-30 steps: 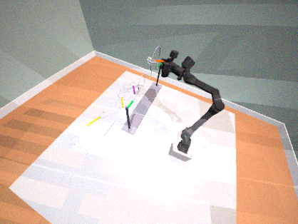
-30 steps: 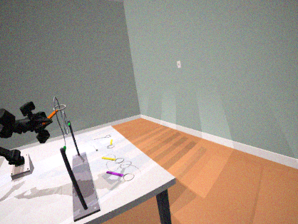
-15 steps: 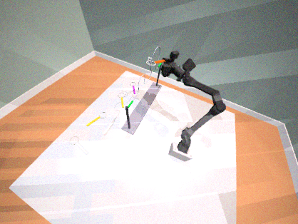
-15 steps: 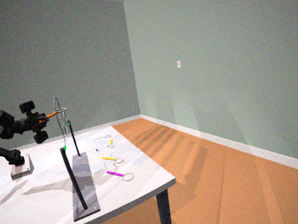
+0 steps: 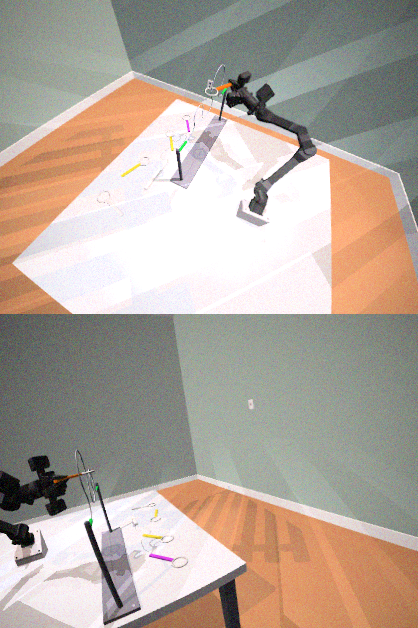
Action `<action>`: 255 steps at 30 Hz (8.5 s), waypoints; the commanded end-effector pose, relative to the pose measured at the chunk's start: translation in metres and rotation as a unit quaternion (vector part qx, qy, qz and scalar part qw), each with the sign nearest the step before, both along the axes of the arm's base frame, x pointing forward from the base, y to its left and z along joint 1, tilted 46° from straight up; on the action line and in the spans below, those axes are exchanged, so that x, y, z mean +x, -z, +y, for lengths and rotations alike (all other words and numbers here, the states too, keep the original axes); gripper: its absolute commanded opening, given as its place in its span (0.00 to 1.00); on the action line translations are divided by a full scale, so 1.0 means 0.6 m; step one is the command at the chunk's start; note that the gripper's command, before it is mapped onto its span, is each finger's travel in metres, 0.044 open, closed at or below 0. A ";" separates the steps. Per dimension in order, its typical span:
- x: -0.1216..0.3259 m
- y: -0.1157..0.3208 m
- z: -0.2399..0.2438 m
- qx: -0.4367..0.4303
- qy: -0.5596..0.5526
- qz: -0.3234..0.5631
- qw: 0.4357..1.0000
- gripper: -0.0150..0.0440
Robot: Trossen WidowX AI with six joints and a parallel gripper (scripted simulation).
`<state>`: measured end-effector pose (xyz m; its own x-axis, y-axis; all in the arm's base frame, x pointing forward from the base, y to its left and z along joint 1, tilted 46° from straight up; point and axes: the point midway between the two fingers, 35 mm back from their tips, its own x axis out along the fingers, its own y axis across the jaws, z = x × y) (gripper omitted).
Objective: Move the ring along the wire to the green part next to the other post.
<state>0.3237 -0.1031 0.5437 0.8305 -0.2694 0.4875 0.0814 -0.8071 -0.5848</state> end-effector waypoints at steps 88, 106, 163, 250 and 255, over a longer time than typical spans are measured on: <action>-0.008 0.074 -0.154 0.082 -0.002 -0.012 0.997 0.00; -0.006 0.176 -0.207 0.302 -0.010 -0.026 0.953 0.00; 0.012 0.439 -0.130 0.722 -0.027 -0.050 0.690 0.00; 0.041 0.482 0.256 0.997 -0.042 -0.066 -0.017 0.00; 0.042 0.466 0.272 0.995 -0.041 -0.066 -0.056 0.00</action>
